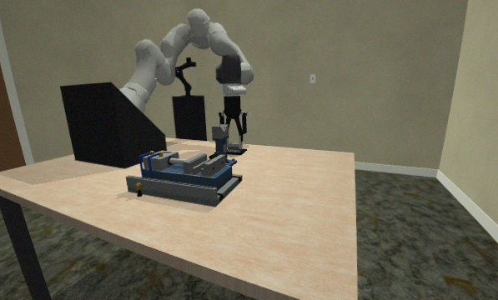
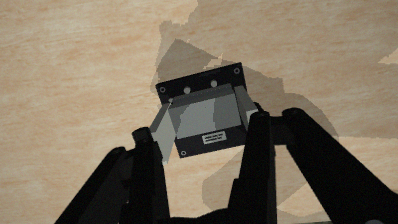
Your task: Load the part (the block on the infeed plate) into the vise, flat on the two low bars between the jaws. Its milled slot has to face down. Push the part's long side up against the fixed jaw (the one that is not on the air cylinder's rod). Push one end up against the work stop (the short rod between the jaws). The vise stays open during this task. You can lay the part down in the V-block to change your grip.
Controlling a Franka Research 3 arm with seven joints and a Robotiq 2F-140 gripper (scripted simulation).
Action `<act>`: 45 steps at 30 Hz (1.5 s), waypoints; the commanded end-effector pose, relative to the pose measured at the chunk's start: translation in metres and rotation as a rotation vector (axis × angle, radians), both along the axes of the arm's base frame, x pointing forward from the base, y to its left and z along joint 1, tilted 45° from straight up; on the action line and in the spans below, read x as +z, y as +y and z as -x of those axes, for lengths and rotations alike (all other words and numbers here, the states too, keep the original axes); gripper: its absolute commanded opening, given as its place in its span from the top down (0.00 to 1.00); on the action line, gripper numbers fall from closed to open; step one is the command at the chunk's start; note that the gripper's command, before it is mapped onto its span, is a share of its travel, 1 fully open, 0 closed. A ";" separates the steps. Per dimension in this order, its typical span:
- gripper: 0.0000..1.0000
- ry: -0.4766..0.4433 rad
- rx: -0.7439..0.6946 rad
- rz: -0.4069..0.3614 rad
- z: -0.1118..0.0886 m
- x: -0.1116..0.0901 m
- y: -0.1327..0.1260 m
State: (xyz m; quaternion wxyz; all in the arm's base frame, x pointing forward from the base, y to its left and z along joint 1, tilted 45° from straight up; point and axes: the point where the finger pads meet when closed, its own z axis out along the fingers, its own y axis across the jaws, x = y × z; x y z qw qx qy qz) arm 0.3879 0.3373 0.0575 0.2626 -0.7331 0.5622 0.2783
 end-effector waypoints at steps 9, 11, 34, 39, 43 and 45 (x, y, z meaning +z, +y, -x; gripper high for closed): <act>1.00 -0.003 0.003 -0.001 0.000 0.000 0.002; 1.00 -0.003 0.003 -0.001 0.000 0.000 0.002; 1.00 -0.003 0.003 -0.001 0.000 0.000 0.002; 1.00 -0.003 0.003 -0.001 0.000 0.000 0.001; 1.00 -0.003 0.003 -0.001 0.000 0.002 0.000; 1.00 -0.003 0.003 -0.001 -0.001 0.003 -0.001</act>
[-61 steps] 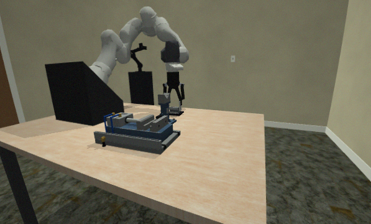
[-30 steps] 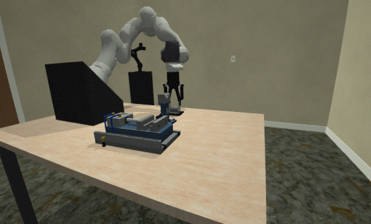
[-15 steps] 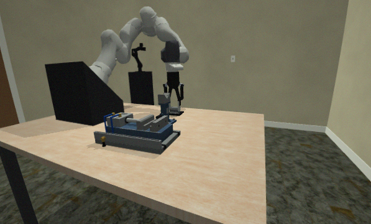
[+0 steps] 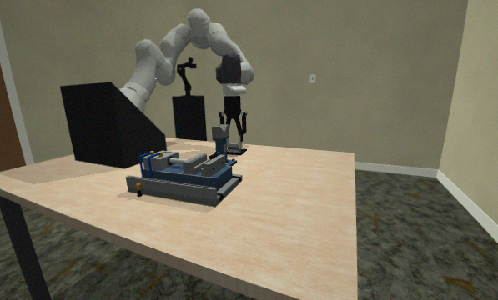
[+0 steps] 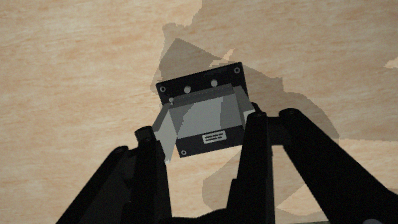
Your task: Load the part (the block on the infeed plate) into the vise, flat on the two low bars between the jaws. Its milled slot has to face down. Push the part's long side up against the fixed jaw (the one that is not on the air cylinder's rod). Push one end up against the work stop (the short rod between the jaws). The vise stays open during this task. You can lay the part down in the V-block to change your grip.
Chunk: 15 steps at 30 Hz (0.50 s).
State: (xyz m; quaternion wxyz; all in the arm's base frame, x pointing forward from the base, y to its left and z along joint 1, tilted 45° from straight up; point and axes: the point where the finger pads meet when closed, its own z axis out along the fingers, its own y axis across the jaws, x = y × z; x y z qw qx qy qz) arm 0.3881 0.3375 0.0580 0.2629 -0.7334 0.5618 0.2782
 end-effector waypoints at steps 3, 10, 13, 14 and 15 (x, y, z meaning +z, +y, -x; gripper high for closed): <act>1.00 -0.002 0.002 -0.001 0.000 0.003 -0.002; 1.00 -0.002 0.002 -0.001 -0.001 0.009 -0.008; 1.00 -0.002 0.002 -0.001 -0.002 0.013 -0.012; 1.00 -0.002 0.002 -0.001 -0.002 0.015 -0.013; 1.00 -0.002 0.002 -0.001 -0.003 0.016 -0.015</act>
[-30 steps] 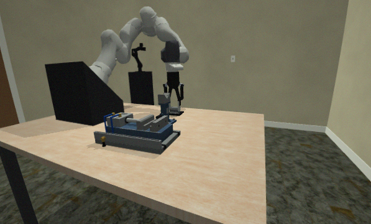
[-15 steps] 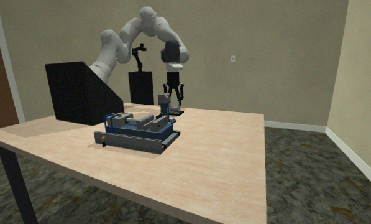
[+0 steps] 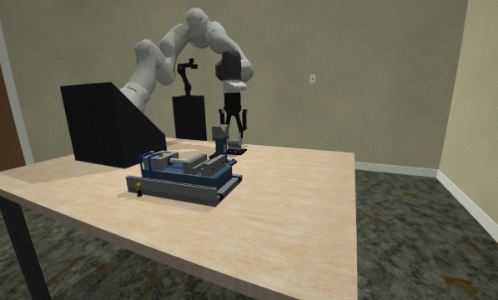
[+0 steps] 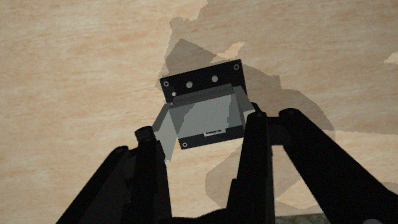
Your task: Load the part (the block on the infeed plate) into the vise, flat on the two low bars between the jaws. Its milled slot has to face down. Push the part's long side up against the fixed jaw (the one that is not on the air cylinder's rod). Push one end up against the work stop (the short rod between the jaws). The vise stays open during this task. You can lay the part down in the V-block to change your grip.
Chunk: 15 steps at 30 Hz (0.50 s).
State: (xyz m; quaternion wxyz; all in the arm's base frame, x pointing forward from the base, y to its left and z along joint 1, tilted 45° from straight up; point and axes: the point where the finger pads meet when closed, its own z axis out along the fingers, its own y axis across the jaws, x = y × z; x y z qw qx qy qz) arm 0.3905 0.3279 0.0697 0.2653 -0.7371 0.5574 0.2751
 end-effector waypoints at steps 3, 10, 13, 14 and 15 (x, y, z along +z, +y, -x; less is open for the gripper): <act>1.00 0.010 -0.006 0.000 -0.001 0.010 -0.010; 1.00 0.010 -0.006 0.000 -0.003 0.020 -0.021; 1.00 0.010 -0.006 0.000 -0.004 0.027 -0.028; 1.00 0.010 -0.006 0.000 -0.004 0.030 -0.030; 1.00 0.010 -0.006 0.000 -0.005 0.032 -0.033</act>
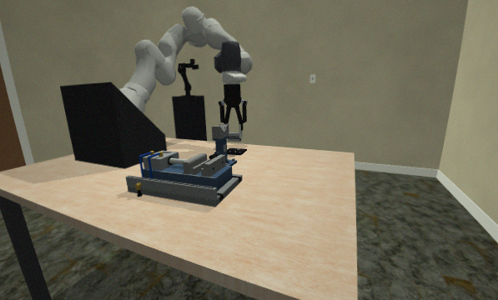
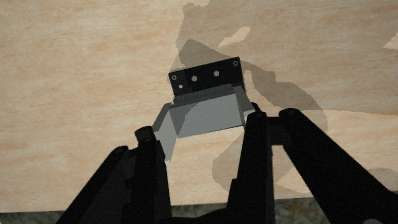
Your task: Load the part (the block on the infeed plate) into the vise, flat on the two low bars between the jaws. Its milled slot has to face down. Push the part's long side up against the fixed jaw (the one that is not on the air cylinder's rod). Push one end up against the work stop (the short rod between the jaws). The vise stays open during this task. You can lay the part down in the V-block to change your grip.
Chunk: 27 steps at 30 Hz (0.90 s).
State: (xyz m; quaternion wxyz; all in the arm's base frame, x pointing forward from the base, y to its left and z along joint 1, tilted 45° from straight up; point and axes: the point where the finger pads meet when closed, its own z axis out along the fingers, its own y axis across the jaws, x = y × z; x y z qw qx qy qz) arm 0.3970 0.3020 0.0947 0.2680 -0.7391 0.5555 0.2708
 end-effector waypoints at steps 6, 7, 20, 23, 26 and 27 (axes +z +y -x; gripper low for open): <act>1.00 0.021 -0.007 -0.001 0.000 0.021 -0.020; 1.00 0.021 -0.007 -0.001 0.000 0.021 -0.020; 1.00 0.021 -0.007 -0.001 -0.007 0.062 -0.060; 1.00 0.021 -0.007 -0.001 -0.008 0.068 -0.067; 1.00 0.021 -0.007 -0.001 -0.009 0.074 -0.073; 1.00 0.021 -0.007 -0.001 -0.009 0.077 -0.076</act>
